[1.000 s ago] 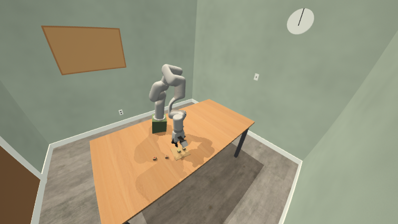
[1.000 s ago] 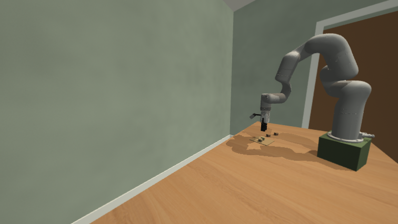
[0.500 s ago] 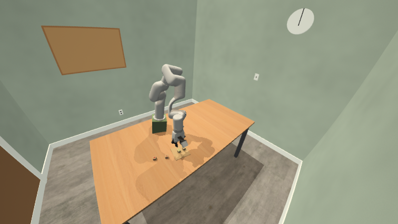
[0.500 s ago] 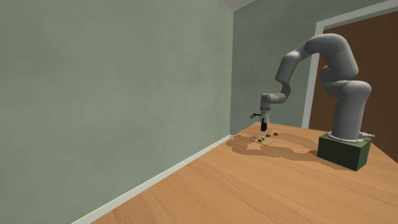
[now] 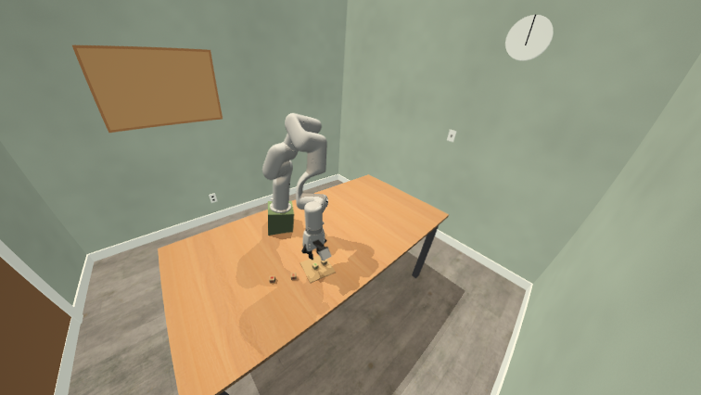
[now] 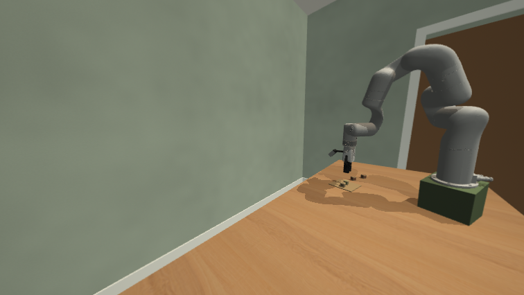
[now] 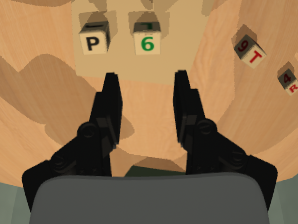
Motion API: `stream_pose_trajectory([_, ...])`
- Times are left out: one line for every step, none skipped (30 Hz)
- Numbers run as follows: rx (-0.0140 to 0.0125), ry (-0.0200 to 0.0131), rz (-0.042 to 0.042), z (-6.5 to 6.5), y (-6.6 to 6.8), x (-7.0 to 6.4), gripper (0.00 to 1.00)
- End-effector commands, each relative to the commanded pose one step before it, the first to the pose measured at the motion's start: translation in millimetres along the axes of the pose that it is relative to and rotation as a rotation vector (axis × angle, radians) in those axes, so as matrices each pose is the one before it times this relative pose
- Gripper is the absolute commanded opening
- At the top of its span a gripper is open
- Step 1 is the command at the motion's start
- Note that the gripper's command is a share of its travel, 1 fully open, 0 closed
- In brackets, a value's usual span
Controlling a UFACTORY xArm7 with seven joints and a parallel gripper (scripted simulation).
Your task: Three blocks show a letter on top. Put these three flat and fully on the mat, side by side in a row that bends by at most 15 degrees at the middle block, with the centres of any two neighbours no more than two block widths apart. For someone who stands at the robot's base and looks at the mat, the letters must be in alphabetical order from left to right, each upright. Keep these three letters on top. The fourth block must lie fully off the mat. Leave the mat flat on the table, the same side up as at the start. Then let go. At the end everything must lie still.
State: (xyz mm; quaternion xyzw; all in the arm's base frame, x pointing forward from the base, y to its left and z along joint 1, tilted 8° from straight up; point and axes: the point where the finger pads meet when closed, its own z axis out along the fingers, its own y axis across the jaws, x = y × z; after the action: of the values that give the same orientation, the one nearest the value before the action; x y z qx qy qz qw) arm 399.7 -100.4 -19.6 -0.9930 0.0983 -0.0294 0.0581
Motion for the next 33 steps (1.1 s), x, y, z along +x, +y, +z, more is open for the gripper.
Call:
stream_pose_trajectory([-0.00012, 0.00358, 0.00034, -0.16, 0.27, 1.42, 0.42])
stream_pose_trajectory([0.00002, 0.00003, -0.00002, 0.41, 0.0, 0.0, 0.42])
stream_pose_trajectory([0.00002, 0.00003, -0.00002, 0.48, 0.0, 0.0, 0.42])
stream_pose_trajectory([0.00002, 0.00003, -0.00002, 0.56, 0.01, 0.0, 0.42])
stream_pose_trajectory([0.00003, 0.00003, -0.00002, 0.64, 0.01, 0.0, 0.42])
stream_pose_trajectory([0.00004, 0.00003, -0.00002, 0.71, 0.01, -0.01, 0.42])
stream_pose_trajectory([0.00004, 0.00003, -0.00002, 0.79, 0.01, -0.01, 0.42])
stream_pose_trajectory([-0.00001, 0.00001, -0.00001, 0.89, 0.01, 0.01, 0.42])
stream_pose_trajectory([0.0, 0.0, 0.0, 0.0, 0.0, 0.0, 0.42])
stream_pose_trajectory([0.0, 0.0, 0.0, 0.0, 0.0, 0.0, 0.42])
stream_pose_trajectory([-0.00001, 0.00001, -0.00001, 0.97, 0.01, 0.01, 0.42])
stream_pose_trajectory([0.0, 0.0, 0.0, 1.04, 0.01, 0.0, 0.42])
stream_pose_trajectory([0.00001, -0.00001, 0.00001, 1.12, 0.01, -0.01, 0.42])
stream_pose_trajectory([0.0, -0.00001, 0.00001, 1.19, 0.01, 0.0, 0.42])
stream_pose_trajectory([-0.00001, 0.00001, -0.00001, 1.26, 0.01, 0.01, 0.42])
stream_pose_trajectory([0.0, 0.0, 0.0, 1.32, 0.01, 0.0, 0.42])
stream_pose_trajectory([0.00001, -0.00001, 0.00001, 1.38, 0.01, -0.01, 0.42])
stream_pose_trajectory([-0.00001, 0.00001, -0.00001, 1.44, 0.02, 0.01, 0.42])
stream_pose_trajectory([-0.00001, 0.00001, -0.00001, 1.49, 0.02, 0.01, 0.42])
stream_pose_trajectory([0.00001, -0.00001, 0.00001, 1.53, 0.01, -0.01, 0.42])
stream_pose_trajectory([0.0, 0.0, 0.0, 1.57, 0.02, 0.0, 0.42])
stream_pose_trajectory([-0.00001, 0.00001, -0.00001, 1.6, 0.02, 0.01, 0.42])
stream_pose_trajectory([0.00001, -0.00001, 0.00001, 1.62, 0.01, -0.01, 0.42])
stream_pose_trajectory([0.0, 0.0, 0.0, 1.64, 0.02, 0.0, 0.42])
stream_pose_trajectory([-0.00001, 0.00001, -0.00001, 1.66, 0.02, 0.01, 0.42])
stream_pose_trajectory([0.0, 0.0, 0.0, 0.0, 0.0, 0.0, 0.42])
stream_pose_trajectory([0.0, 0.0, 0.0, 0.0, 0.0, 0.0, 0.42])
stream_pose_trajectory([0.00001, -0.00001, 0.00001, 1.66, 0.01, -0.01, 0.42])
stream_pose_trajectory([0.0, 0.0, 0.0, 1.66, 0.02, 0.0, 0.42])
stream_pose_trajectory([-0.00001, 0.00001, -0.00001, 1.65, 0.02, 0.01, 0.42])
stream_pose_trajectory([0.00001, -0.00001, 0.00001, 1.63, 0.01, -0.01, 0.42])
stream_pose_trajectory([-0.00001, 0.00001, -0.00001, 1.6, 0.02, 0.0, 0.42])
stream_pose_trajectory([-0.00001, 0.00001, -0.00001, 1.57, 0.02, 0.0, 0.42])
